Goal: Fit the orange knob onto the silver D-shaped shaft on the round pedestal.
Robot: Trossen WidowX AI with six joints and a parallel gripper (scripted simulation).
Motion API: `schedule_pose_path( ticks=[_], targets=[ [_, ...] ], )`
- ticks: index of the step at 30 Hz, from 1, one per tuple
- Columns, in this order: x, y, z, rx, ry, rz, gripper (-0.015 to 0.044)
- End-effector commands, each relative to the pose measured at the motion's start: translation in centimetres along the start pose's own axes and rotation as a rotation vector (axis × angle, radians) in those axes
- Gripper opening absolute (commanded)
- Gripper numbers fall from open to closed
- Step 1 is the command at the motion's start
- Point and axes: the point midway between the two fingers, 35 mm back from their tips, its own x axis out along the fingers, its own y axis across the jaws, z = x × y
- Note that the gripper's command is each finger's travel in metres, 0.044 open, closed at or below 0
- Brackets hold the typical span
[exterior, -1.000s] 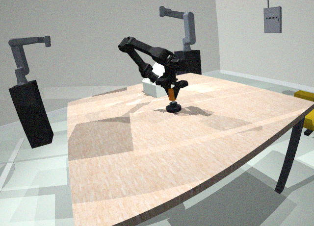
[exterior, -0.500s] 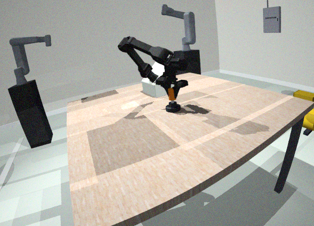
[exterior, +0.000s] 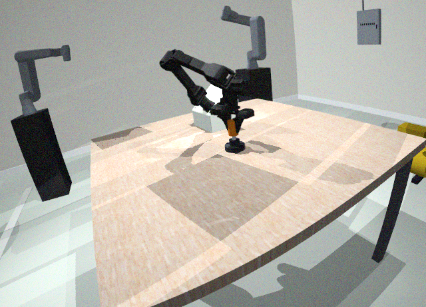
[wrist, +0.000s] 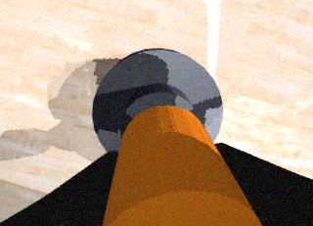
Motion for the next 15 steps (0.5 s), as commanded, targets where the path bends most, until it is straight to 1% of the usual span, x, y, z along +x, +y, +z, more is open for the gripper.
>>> schedule_pose_path(
  ticks=[1, 15],
  targets=[
    [-0.10, 0.16, 0.09, 0.002, 0.001, 0.004, 0.0000],
    [0.26, 0.08, -0.12, 0.002, 0.001, 0.004, 0.0000]
  ],
)
